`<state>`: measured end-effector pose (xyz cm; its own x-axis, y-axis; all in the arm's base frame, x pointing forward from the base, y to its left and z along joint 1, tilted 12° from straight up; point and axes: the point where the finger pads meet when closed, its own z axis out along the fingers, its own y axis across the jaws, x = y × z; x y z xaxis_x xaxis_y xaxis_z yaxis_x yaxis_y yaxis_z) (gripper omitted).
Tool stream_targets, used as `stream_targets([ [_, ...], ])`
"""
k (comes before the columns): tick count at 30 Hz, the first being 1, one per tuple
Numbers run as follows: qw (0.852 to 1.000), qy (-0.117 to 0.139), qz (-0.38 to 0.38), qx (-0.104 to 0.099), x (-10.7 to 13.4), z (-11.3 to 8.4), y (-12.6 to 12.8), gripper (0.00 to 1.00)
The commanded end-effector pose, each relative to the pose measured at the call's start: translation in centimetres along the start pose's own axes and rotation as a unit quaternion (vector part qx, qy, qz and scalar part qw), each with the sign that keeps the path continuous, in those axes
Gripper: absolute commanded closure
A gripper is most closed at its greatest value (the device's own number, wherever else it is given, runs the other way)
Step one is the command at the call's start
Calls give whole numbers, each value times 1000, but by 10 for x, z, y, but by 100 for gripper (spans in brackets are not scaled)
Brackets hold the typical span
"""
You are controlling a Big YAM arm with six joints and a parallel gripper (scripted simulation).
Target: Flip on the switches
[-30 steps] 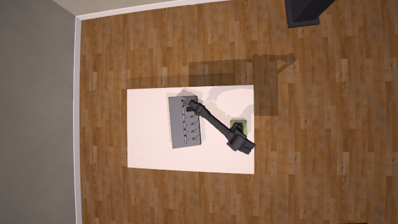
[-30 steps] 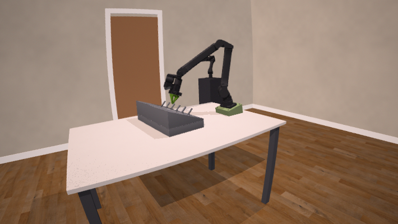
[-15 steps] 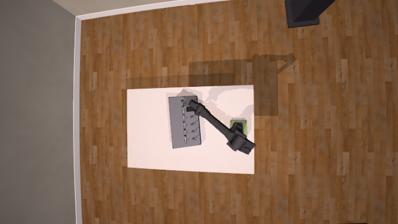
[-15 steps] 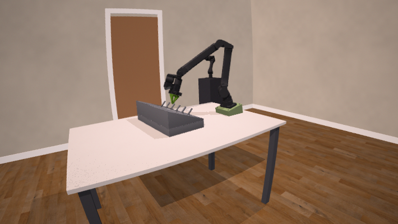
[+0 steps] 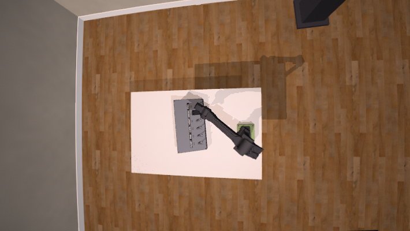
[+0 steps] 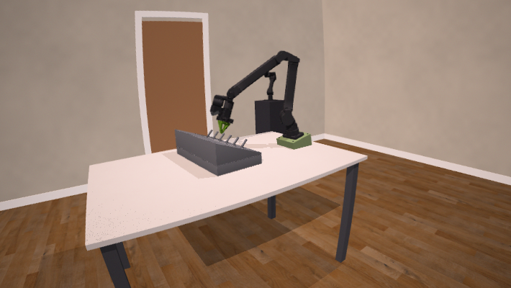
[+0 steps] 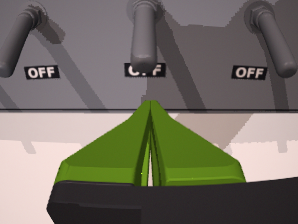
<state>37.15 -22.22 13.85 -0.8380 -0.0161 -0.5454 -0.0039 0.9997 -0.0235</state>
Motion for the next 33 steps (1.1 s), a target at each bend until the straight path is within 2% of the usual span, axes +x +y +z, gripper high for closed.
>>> stream_targets([
  [1, 1000, 0, 3, -1, 2, 7, 3, 100],
  [33, 1000, -1, 2, -1, 6, 9, 6, 100],
])
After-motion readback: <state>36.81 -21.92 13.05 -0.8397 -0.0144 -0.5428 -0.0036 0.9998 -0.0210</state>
